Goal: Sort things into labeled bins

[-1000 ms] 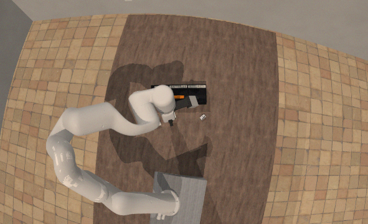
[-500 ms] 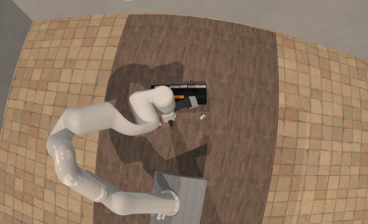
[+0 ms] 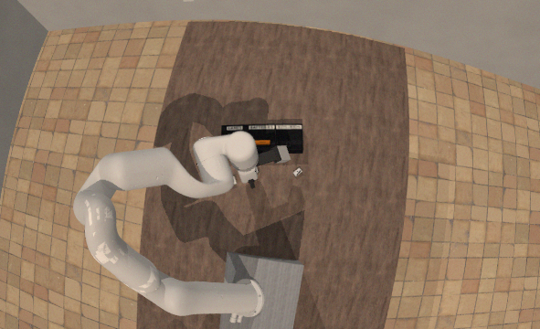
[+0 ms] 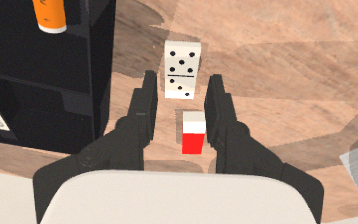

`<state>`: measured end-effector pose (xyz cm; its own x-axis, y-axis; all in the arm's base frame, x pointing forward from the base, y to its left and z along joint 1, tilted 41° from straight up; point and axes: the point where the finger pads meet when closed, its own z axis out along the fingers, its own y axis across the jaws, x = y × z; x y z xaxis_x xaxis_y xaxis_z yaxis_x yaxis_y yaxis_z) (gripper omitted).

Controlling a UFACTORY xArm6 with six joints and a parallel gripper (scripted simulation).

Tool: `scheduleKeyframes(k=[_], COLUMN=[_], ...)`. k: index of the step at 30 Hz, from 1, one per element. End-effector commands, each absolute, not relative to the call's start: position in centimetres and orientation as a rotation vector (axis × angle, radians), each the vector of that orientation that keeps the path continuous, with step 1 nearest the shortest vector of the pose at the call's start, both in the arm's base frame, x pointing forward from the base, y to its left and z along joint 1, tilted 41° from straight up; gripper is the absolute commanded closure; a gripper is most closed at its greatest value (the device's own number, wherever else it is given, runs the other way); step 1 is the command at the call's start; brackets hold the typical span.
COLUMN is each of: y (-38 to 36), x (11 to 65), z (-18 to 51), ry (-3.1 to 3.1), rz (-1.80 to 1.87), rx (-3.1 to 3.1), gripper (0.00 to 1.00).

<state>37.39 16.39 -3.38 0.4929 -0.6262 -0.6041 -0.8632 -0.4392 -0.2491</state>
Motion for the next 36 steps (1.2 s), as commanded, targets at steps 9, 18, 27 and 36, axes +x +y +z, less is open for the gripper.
scheduleKeyframes(k=[9,18,27,36], y=[17.10,17.52,17.52,17.52], x=[37.60,37.46,37.45,37.45], z=[-4.15,-4.66,-4.66,-4.66], ry=[1.221,1.221,1.221,1.221], rz=[0.578,0.579,0.579,0.579], rx=[-2.204,-2.204,-2.204,-2.204], gripper=[0.59,0.59,0.59,1.00])
